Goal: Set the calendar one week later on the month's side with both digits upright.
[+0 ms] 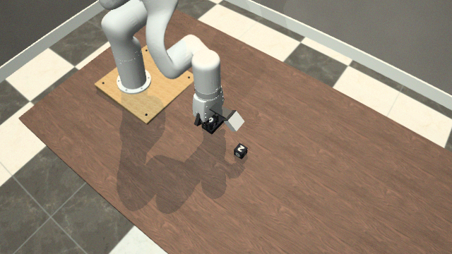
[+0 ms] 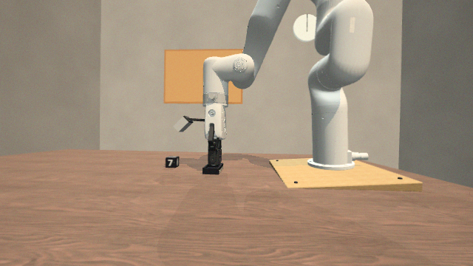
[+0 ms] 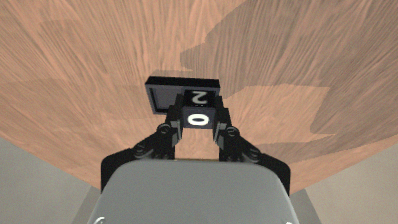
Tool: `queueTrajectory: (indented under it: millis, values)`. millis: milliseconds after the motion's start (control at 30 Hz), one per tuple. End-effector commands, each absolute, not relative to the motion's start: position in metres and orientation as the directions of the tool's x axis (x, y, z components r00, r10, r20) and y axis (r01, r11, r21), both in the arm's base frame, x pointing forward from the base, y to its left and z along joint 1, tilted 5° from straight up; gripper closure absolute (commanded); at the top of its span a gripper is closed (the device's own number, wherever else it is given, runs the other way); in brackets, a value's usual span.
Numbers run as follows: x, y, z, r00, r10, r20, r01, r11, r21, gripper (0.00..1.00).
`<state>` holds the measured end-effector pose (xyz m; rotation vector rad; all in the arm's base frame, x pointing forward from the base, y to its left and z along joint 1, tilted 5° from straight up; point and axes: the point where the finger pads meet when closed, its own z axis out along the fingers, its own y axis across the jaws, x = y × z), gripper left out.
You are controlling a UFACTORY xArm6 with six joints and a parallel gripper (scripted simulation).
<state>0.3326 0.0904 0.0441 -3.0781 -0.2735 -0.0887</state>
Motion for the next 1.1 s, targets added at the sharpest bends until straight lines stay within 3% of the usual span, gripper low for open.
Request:
queueTrajectory:
  millis: [0,500,1067]
  values:
    - [0.3339,0.0907,0.0451,0.983,0.175,0.065,0.178,-0.983,-0.045,0.71]
    - [0.3339,0.0907,0.0451,0.983,0.175,0.065,0.178,-0.983,-0.045,0.51]
    - [0.3335,0.0903,0.0528,0.983,0.175,0.065,0.178,-0.983,-0.045,0.51]
